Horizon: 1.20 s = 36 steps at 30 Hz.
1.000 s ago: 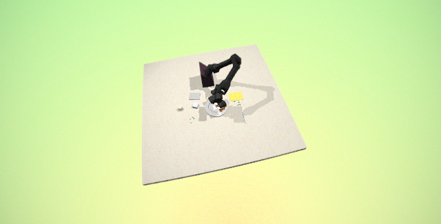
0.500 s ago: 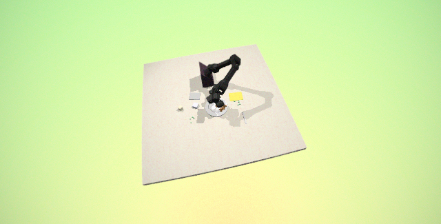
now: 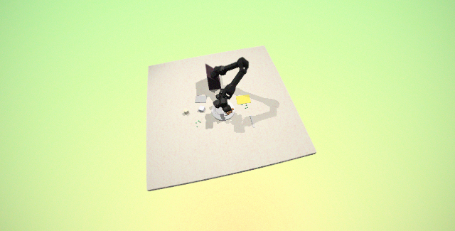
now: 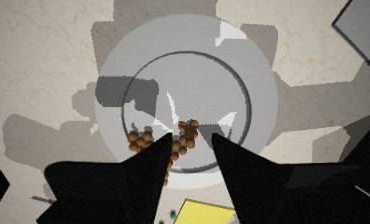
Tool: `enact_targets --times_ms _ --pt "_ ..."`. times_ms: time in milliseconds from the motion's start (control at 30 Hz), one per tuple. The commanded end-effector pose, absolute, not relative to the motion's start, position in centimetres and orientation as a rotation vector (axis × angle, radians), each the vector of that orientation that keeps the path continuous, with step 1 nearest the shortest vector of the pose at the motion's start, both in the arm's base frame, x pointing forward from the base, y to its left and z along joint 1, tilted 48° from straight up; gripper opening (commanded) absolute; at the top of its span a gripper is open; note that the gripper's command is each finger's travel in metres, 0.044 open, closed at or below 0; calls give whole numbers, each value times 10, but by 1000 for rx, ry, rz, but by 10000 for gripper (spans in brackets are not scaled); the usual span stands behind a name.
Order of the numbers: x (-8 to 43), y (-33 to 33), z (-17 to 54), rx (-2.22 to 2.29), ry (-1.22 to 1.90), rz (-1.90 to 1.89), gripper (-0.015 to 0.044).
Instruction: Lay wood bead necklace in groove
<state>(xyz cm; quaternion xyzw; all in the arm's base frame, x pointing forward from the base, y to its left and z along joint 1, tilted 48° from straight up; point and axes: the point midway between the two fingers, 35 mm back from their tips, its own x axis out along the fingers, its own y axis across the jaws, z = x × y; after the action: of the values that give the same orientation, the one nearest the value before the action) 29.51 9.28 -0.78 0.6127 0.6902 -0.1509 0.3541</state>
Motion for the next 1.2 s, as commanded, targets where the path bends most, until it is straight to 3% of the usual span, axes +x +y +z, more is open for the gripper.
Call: enact_targets --times_ms 0,133,400,1167 --pt "294 98 -13 1593 1788 -395 200" --pt "293 100 -15 1593 1789 -395 200" --pt "294 98 -13 1584 1788 -391 0" --pt "294 98 -13 1584 1788 -391 0"
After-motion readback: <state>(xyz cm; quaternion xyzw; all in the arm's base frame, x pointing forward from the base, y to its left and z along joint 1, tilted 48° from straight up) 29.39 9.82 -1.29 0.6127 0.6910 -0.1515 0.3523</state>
